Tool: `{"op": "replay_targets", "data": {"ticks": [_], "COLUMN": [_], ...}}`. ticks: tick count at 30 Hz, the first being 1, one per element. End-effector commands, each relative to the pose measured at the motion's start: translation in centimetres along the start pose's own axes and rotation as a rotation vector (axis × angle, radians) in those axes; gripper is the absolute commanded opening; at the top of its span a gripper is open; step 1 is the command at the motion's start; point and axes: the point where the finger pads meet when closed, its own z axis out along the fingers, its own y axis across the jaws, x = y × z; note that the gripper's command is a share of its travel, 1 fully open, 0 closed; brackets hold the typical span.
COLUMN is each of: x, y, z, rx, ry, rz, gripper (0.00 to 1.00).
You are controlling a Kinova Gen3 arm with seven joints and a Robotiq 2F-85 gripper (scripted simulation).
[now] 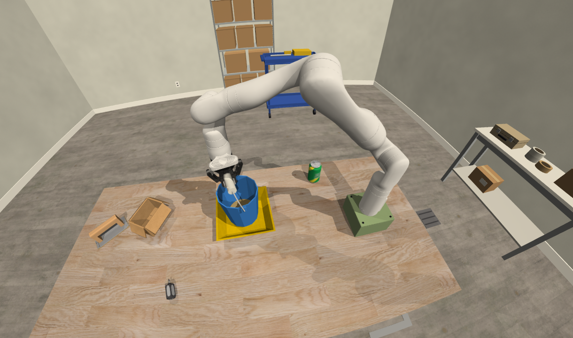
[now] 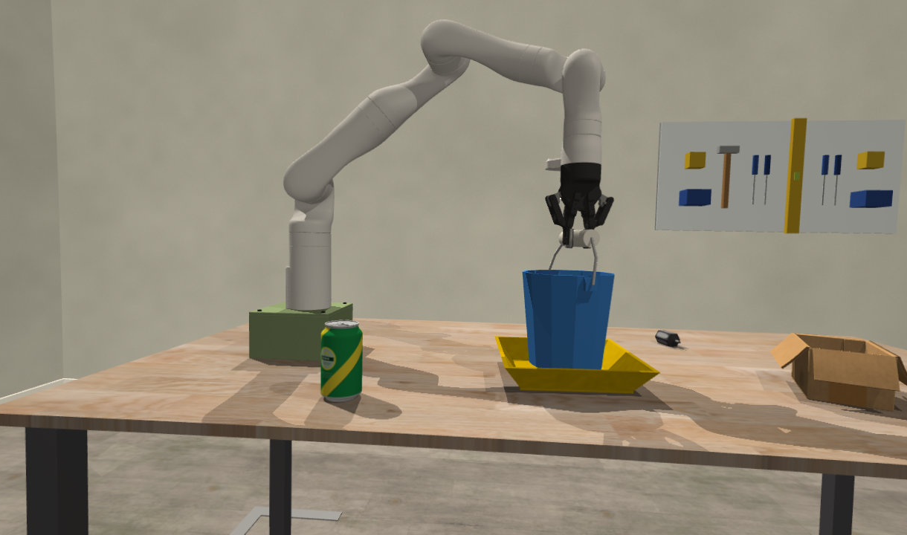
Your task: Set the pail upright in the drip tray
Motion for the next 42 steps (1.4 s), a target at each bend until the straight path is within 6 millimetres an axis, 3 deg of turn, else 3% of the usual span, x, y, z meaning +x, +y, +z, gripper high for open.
{"op": "replay_targets", "data": {"ticks": [1, 42], "x": [0.0, 0.0], "y": [0.0, 0.0], "z": [0.3, 1.8], "rx": [0.001, 0.001], "ry": [0.0, 0.0], "rz": [0.0, 0.0], "gripper": [0.1, 0.1]}}
